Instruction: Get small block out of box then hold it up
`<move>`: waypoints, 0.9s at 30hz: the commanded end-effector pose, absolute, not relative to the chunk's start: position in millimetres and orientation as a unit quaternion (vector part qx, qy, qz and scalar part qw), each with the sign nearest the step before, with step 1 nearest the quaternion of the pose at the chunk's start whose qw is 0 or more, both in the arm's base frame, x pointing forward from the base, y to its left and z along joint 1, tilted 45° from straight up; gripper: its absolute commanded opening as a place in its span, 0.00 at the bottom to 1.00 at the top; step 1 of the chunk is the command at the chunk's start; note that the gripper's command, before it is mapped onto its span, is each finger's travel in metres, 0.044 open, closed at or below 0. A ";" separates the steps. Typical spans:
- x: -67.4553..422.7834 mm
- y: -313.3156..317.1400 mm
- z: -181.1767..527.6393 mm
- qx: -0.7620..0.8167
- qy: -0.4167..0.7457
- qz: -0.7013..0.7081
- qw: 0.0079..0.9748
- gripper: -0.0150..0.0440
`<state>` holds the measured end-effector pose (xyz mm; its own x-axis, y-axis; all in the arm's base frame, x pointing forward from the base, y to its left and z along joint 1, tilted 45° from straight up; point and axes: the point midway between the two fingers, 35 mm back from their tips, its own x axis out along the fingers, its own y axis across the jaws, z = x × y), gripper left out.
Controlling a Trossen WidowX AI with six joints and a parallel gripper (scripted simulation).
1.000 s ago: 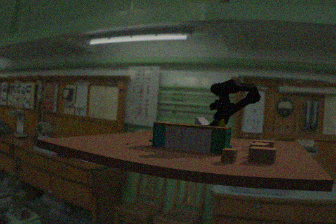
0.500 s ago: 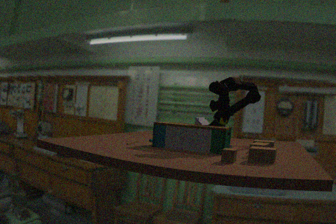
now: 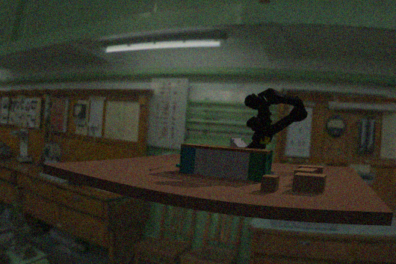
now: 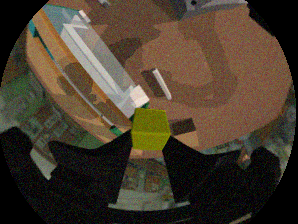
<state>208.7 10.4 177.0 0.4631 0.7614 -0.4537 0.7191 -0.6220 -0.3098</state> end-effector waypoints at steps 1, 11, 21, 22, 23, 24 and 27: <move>210.4 6.2 183.4 -0.853 -0.403 0.311 0.117 0.25; 210.4 4.0 186.4 -0.844 -0.379 0.333 0.183 0.25; 210.4 4.0 186.4 -0.844 -0.379 0.333 0.183 0.25; 210.4 4.0 186.4 -0.844 -0.379 0.333 0.183 0.25; 210.4 4.0 186.4 -0.844 -0.379 0.333 0.183 0.25; 210.4 4.0 186.4 -0.844 -0.379 0.333 0.183 0.25; 210.4 4.0 186.4 -0.844 -0.379 0.333 0.183 0.25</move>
